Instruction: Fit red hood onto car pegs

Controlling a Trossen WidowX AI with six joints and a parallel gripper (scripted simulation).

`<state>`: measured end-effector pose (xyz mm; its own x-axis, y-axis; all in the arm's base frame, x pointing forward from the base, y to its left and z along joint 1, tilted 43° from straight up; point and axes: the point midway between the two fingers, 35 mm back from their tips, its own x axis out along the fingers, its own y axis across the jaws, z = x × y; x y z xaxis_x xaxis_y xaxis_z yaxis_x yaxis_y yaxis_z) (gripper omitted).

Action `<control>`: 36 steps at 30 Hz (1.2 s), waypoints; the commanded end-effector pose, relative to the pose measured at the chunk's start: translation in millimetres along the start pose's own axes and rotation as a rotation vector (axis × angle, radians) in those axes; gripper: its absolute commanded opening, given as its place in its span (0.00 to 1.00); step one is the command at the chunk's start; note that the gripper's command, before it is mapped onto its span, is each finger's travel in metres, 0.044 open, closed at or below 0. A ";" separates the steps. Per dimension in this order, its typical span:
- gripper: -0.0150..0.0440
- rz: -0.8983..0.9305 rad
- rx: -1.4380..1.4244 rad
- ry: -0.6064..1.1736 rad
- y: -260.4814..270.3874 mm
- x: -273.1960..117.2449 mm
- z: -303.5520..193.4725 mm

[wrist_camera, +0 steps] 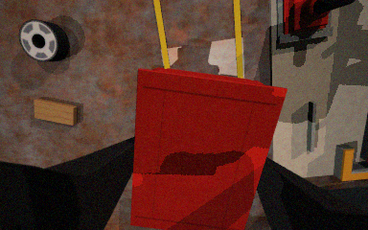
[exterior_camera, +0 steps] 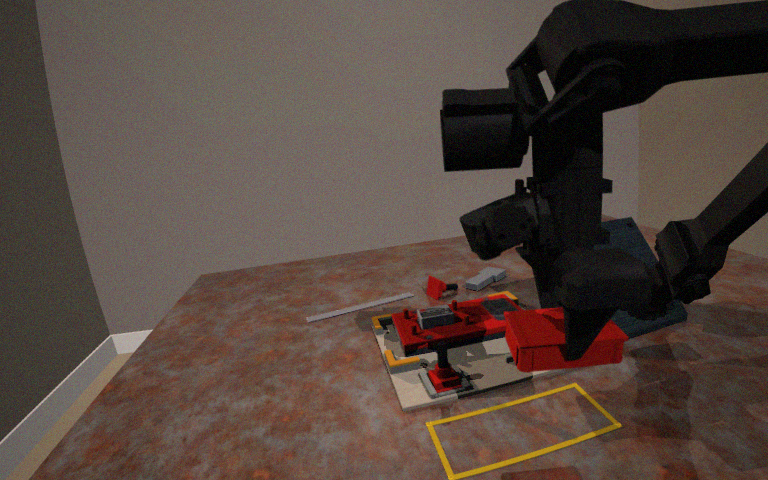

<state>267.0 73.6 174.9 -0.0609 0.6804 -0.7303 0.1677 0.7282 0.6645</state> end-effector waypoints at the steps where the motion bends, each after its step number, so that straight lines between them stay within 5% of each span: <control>1: 0.25 -0.009 -0.006 0.001 -11.2 -0.1 11.4; 36: 0.25 -0.032 -0.133 -0.002 -123.2 -6.7 90.5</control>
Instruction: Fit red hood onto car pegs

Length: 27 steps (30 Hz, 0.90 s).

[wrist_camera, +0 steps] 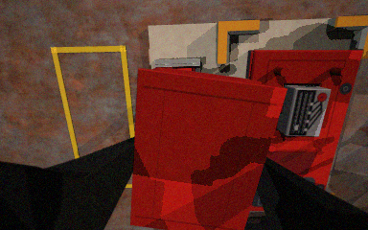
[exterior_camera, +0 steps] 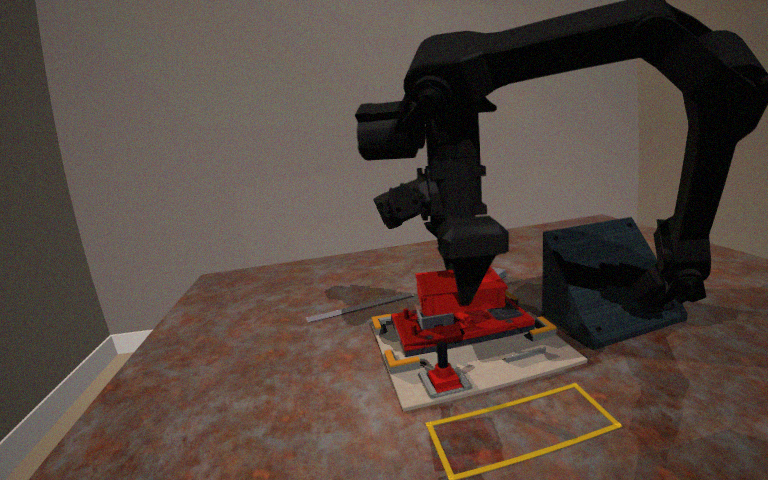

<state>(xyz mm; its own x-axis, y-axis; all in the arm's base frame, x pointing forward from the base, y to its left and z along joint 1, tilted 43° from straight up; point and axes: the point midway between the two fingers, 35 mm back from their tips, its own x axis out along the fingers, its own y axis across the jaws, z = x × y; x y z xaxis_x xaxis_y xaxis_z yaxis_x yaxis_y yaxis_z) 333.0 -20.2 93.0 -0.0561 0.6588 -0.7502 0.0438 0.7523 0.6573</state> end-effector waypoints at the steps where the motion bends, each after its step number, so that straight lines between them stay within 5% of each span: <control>1: 0.25 -0.003 -0.014 0.006 -15.8 1.9 4.6; 27: 0.25 0.015 -0.133 0.012 -114.1 11.9 21.0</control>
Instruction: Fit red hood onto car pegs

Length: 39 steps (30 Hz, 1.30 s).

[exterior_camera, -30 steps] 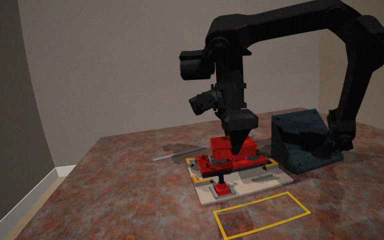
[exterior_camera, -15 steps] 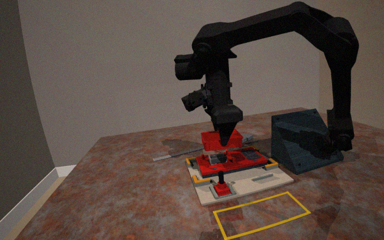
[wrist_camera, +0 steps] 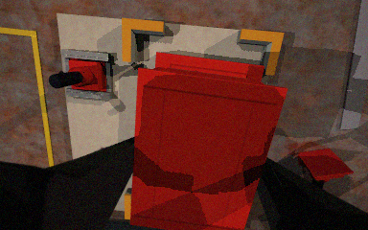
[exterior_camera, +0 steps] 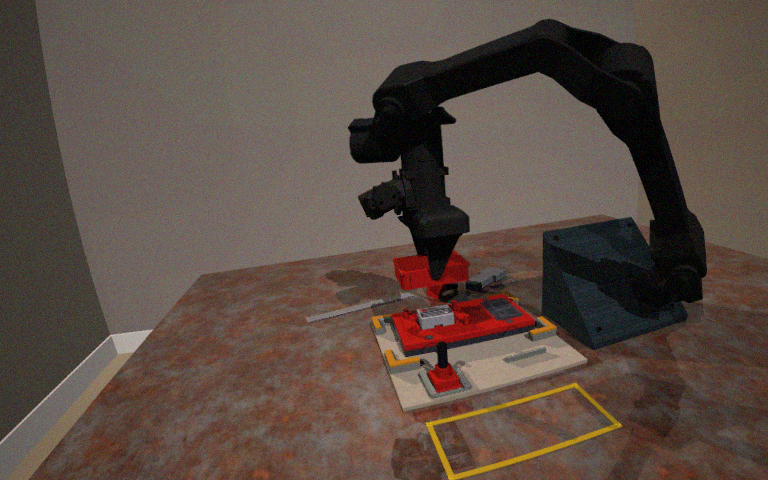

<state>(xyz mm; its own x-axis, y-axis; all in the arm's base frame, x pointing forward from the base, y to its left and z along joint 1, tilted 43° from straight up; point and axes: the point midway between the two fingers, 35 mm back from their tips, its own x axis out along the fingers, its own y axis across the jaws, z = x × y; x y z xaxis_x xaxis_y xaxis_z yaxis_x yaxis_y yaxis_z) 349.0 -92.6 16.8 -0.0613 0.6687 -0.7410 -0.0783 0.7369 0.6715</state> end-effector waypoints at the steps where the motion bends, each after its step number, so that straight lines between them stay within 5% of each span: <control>1: 0.25 0.002 -0.010 0.007 -10.9 3.2 -1.4; 21: 0.25 0.003 -0.011 0.006 -8.2 52.7 -5.7; 39: 0.25 0.003 -0.011 0.006 -7.4 53.3 -4.3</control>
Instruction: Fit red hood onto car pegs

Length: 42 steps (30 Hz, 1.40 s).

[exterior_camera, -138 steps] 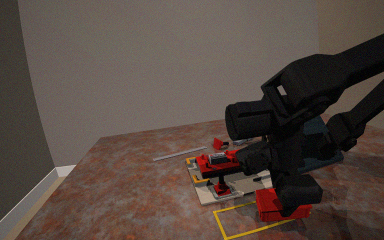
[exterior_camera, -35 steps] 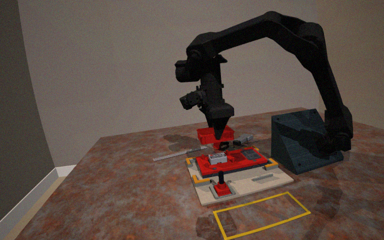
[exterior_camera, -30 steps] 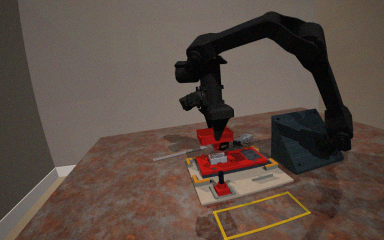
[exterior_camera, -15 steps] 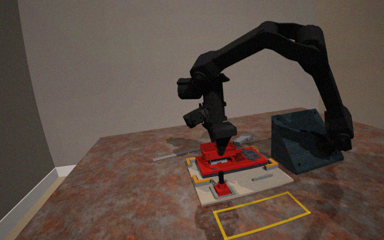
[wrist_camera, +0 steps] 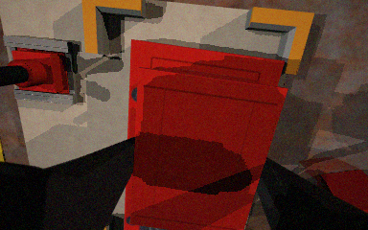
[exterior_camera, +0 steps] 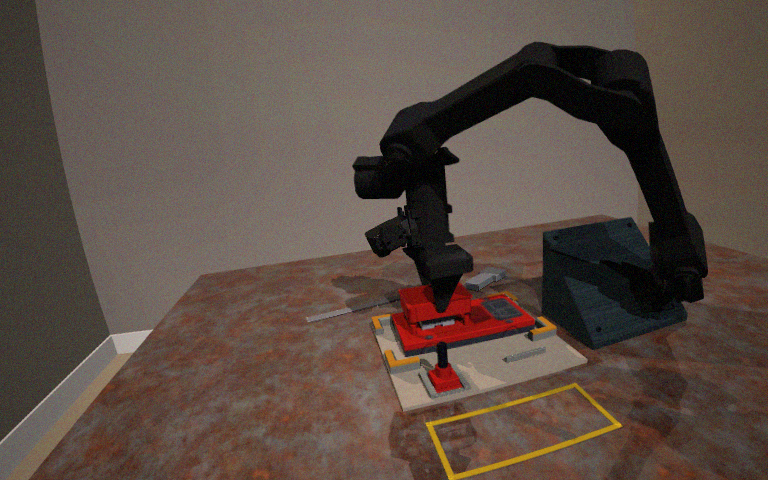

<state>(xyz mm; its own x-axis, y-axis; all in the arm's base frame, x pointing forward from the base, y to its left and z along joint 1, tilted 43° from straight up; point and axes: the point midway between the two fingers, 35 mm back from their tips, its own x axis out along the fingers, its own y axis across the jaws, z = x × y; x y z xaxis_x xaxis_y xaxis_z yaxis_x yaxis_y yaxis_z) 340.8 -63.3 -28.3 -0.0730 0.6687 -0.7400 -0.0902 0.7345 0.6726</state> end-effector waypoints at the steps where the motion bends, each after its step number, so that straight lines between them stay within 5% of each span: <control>1: 0.25 0.002 0.001 -0.005 0.3 -0.2 1.3; 42: 0.25 0.002 0.001 -0.006 0.3 11.2 1.5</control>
<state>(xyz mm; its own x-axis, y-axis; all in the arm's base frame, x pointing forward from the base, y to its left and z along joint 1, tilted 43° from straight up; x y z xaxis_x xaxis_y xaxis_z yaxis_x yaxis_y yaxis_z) 341.3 -57.3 -34.6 -0.0680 0.6676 -0.7414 -0.0926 0.7357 0.6710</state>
